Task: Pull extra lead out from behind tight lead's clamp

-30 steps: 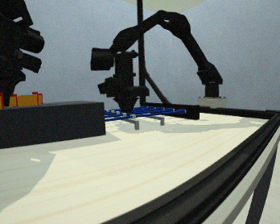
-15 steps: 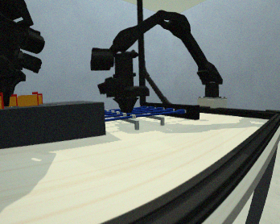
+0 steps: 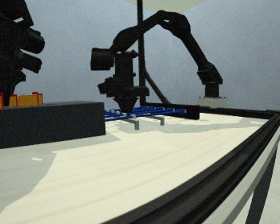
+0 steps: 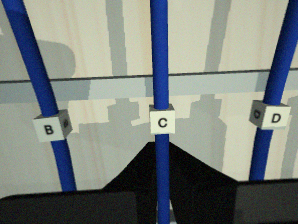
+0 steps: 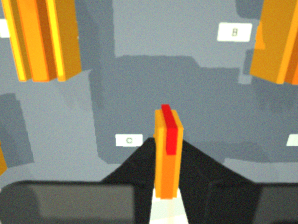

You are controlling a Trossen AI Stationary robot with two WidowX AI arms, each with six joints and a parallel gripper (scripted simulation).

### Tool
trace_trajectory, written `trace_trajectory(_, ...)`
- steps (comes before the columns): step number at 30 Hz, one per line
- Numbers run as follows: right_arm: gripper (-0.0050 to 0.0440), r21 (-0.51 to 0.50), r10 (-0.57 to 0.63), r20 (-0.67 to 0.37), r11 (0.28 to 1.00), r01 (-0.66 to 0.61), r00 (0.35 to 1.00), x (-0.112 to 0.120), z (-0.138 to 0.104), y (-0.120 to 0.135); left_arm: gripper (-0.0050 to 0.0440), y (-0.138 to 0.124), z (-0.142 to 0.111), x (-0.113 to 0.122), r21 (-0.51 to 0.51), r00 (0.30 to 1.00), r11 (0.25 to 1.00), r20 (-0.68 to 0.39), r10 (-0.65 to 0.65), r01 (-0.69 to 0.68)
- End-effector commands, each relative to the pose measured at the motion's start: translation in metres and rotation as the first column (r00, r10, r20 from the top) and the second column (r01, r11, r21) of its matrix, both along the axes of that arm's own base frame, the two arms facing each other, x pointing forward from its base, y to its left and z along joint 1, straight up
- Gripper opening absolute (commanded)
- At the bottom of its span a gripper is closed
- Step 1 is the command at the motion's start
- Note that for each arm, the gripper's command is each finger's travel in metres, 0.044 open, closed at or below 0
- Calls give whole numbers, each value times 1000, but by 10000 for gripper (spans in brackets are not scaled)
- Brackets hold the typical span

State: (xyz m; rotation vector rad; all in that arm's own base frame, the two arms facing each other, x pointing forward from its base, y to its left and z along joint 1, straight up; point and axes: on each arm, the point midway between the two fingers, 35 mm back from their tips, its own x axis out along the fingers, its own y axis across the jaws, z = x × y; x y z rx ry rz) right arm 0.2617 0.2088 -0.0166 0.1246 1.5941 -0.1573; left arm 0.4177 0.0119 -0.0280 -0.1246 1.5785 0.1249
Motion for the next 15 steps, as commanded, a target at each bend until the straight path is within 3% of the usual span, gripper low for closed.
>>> trace_trajectory(1,-50,27,0,34,1000,-1,999,5,25,4,-50,0,10,5,1,1000,1000,29,0,0)
trace_trajectory(5,-50,27,0,34,1000,-1,999,5,27,4,-50,0,10,5,1,1000,1000,29,0,0)
trace_trajectory(6,-50,23,-1,29,1000,1,1000,6,13,4,-50,0,10,5,1,1000,1000,29,0,0)
trace_trajectory(15,-50,23,-1,29,1000,1,1000,6,25,4,-50,0,10,5,1,1000,1000,29,0,0)
